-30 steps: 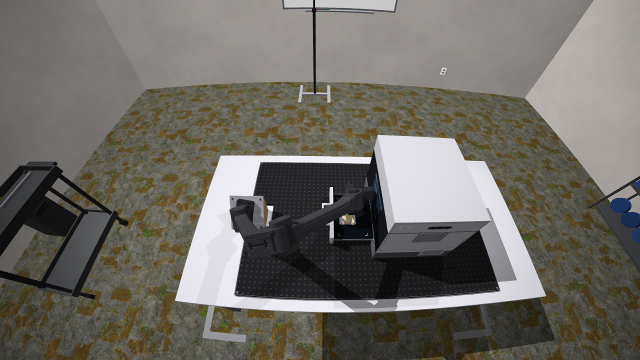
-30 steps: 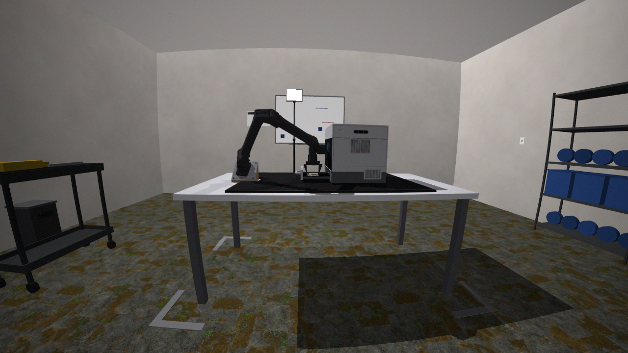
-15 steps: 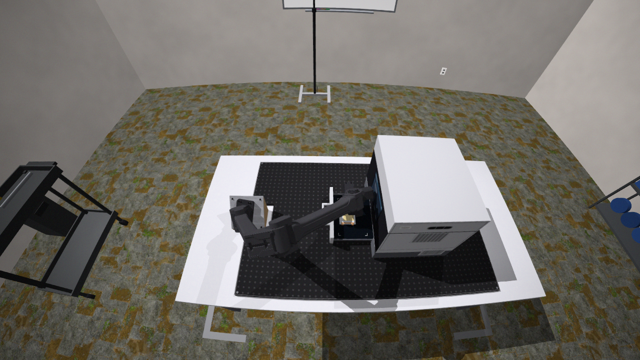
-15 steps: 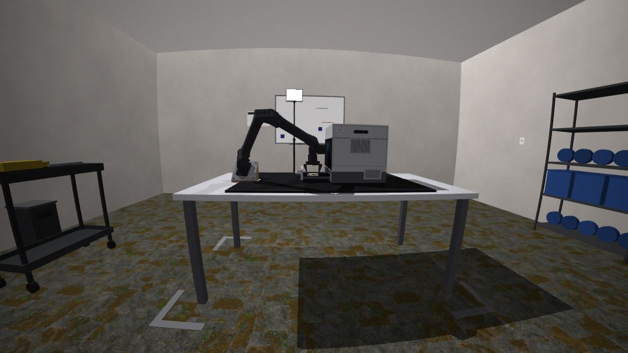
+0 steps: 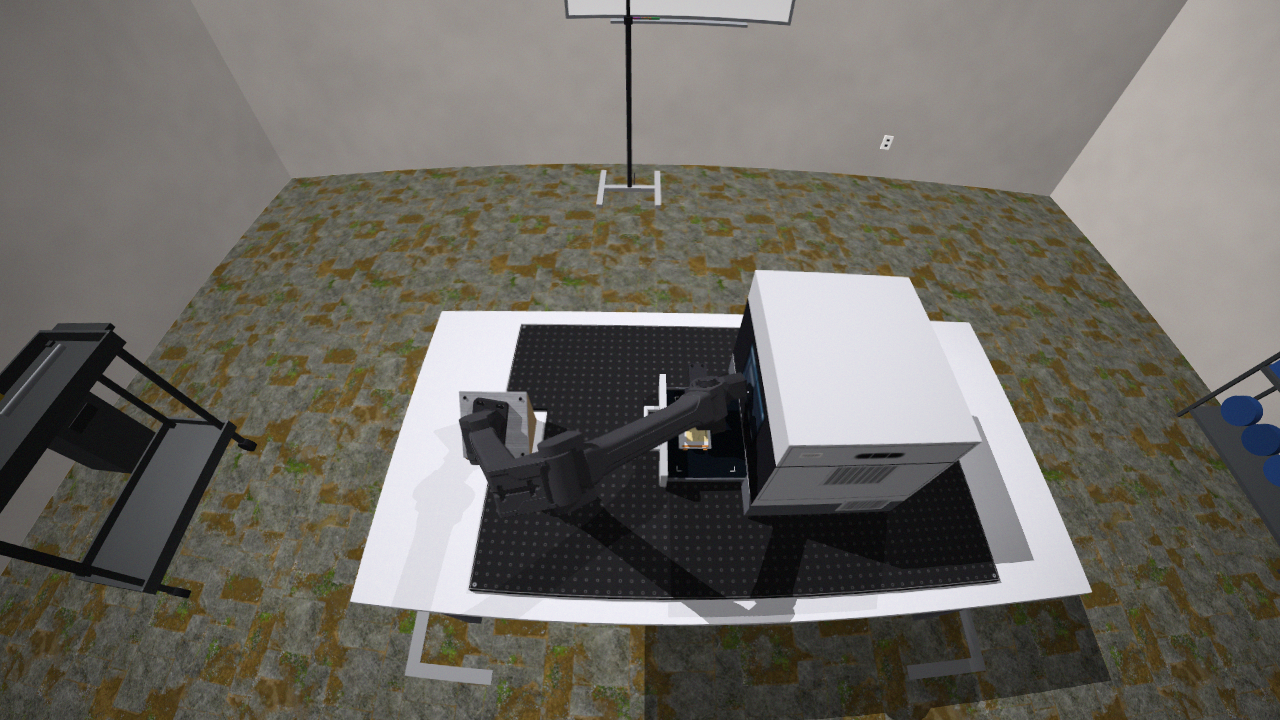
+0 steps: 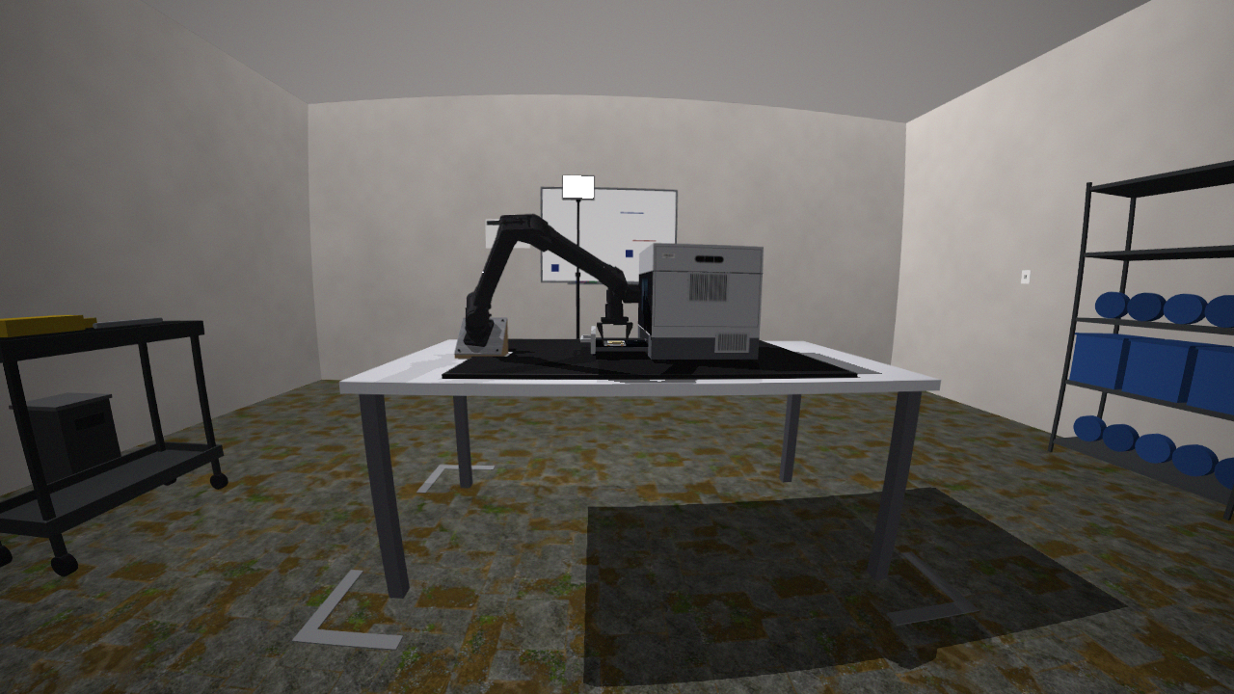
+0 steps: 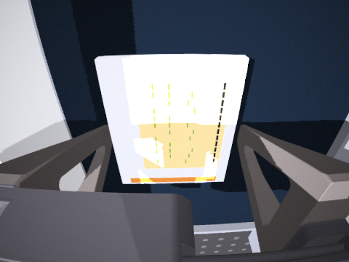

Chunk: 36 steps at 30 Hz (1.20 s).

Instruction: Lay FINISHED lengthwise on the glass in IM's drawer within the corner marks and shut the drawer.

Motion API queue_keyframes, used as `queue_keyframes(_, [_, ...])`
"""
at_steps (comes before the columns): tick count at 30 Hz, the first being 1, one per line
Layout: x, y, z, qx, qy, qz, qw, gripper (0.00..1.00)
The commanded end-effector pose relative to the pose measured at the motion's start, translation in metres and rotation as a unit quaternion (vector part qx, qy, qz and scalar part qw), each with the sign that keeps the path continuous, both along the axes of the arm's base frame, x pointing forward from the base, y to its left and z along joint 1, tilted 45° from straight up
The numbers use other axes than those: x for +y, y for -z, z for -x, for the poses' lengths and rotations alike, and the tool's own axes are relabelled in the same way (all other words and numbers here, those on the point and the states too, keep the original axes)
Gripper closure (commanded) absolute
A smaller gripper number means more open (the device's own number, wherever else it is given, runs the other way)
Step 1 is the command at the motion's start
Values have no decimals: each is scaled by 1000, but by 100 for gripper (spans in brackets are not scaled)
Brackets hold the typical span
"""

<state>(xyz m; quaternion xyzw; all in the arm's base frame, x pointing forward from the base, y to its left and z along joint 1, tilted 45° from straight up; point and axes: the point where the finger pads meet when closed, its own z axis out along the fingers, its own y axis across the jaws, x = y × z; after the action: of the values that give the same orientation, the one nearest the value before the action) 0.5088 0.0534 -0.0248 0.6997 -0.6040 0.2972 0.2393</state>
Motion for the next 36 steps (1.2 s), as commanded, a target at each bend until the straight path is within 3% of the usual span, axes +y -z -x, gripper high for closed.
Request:
queue_keyframes(1, [24,-22,-23,-34,-20,-11,999,8])
queue_keyframes(5, [18,-13,-7,-21,-25,-5,999,8])
queue_keyframes(10, [25,-24,-26,-41,-25,-12,999,8])
queue_keyframes(36, [25,-17,-25,-32,-24,-9,999,8])
